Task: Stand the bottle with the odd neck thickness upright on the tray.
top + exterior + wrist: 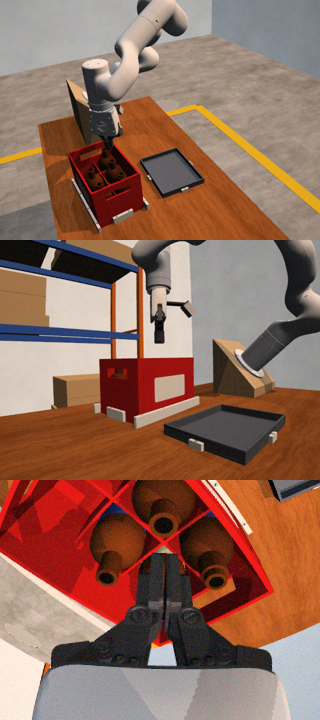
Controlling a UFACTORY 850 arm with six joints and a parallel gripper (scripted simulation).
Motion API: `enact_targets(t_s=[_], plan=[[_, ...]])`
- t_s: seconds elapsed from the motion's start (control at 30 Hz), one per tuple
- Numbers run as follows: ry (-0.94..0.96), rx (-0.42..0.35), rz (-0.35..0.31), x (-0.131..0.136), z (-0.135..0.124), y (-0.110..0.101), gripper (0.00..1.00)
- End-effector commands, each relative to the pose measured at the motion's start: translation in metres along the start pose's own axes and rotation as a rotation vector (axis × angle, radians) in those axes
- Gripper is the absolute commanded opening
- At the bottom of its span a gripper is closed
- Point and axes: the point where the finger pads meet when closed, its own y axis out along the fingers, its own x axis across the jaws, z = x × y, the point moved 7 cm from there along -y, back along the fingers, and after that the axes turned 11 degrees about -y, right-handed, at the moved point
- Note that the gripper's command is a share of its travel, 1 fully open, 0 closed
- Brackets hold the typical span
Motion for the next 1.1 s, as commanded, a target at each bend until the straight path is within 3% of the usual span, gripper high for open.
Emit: enact_targets(t_s=[0.0, 0.57, 0.73, 0.83, 1.07], plan=[[-0.001, -0.002, 0.0, 0.0, 0.0, -0.001, 0.0], [-0.001, -0.002, 0.0, 0.0, 0.0, -0.001, 0.0], [-0.001, -0.002, -0.001, -0.001, -0.012, -0.002, 0.0], [-0.002, -0.003, -0.004, -0.006, -0.051, -0.004, 0.0], [-0.002, -0.003, -0.004, -0.014, -0.098, -0.003, 0.0]])
